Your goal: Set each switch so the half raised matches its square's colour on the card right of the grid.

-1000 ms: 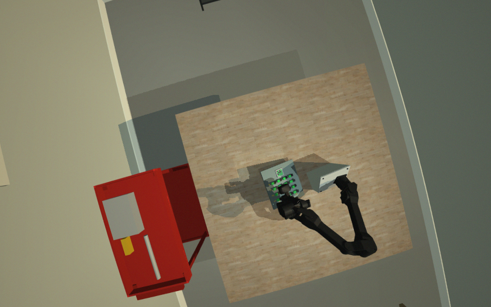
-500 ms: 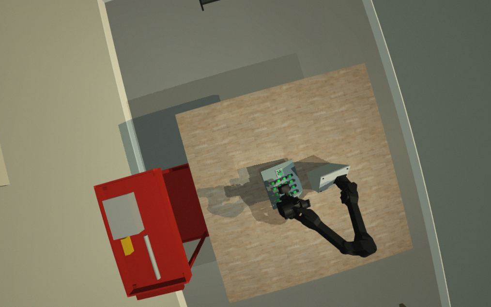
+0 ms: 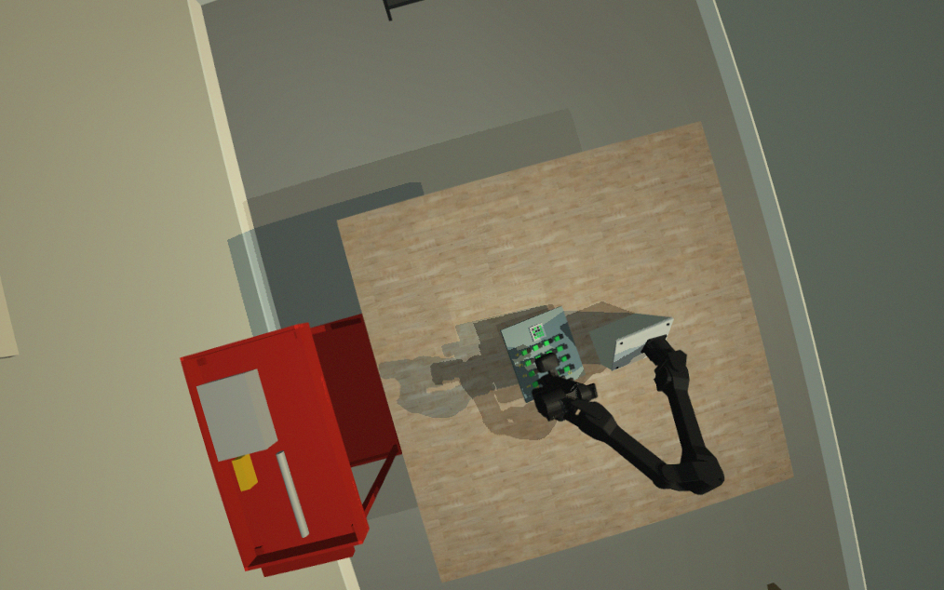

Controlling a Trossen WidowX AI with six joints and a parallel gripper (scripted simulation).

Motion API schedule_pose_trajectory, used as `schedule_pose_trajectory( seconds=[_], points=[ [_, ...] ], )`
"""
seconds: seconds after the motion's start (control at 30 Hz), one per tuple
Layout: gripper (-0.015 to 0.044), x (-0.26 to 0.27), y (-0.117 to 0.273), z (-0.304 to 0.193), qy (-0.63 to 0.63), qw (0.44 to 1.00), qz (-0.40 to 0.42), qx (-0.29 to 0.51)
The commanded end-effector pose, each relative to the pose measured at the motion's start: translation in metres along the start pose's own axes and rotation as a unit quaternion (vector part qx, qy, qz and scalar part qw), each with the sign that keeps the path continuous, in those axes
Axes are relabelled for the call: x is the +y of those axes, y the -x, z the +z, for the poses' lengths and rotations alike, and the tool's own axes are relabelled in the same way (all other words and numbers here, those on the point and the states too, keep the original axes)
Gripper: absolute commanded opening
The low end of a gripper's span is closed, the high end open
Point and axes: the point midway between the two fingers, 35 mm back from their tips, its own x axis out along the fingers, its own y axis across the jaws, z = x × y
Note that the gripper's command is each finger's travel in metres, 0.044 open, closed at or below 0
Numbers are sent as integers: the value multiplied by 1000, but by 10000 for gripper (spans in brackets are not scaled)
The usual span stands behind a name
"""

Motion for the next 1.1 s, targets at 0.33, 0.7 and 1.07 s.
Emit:
schedule_pose_trajectory(
  seconds=[0.33,0.7,1.07],
  points=[
    [0,-14,62,12,1,1000,-4,5],
    [0,-35,27,24,2,1000,-3,18],
    [0,-35,15,24,2,1000,-3,18]
  ],
)
